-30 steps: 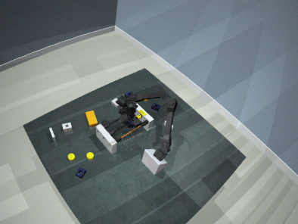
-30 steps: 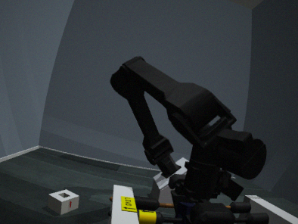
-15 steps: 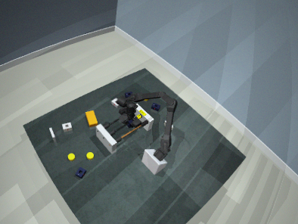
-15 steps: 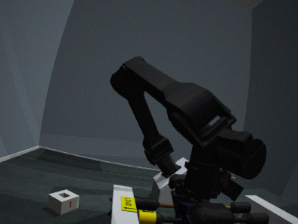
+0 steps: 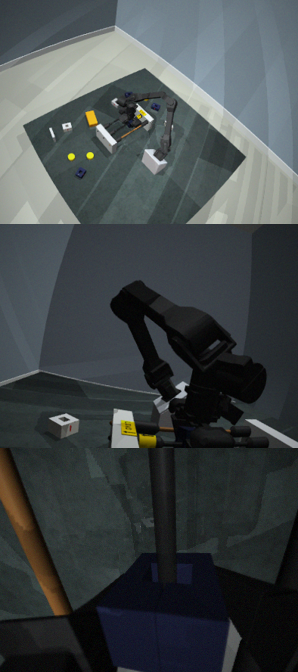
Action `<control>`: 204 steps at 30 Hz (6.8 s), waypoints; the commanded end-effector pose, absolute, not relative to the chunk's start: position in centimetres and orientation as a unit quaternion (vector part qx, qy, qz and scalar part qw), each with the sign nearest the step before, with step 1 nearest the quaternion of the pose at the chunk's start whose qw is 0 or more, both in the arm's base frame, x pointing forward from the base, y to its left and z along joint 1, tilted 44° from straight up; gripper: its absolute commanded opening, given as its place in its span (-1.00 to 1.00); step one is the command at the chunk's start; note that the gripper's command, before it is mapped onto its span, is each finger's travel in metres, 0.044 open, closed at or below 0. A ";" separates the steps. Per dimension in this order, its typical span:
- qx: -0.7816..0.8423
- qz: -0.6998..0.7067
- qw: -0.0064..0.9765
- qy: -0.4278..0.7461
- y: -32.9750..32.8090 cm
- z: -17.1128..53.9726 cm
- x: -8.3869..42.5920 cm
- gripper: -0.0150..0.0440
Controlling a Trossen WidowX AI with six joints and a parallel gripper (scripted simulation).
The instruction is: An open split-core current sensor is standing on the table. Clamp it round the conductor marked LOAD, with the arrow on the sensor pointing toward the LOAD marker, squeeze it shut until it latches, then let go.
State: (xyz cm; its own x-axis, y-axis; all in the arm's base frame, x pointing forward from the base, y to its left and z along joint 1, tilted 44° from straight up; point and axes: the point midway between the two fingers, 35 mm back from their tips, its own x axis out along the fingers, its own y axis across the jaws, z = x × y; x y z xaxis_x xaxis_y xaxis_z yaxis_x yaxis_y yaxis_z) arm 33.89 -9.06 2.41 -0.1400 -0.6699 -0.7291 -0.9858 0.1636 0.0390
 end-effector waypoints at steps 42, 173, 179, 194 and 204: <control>-0.490 0.306 0.255 0.775 -9.2 2.3 33.9 -0.49; -0.499 0.306 0.251 0.771 -9.5 2.0 33.8 -0.49; -0.499 0.306 0.251 0.771 -9.5 2.0 33.8 -0.49; -0.506 0.304 0.254 0.766 -9.5 2.0 33.9 -0.49; -0.605 0.261 0.298 0.691 -9.0 2.5 33.9 -0.49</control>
State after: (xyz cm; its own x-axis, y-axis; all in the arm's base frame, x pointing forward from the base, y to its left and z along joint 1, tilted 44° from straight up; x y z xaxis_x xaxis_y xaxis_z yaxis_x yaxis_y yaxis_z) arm 34.05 -9.30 2.06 -0.1759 -0.6615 -0.7290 -0.9795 0.1918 0.0622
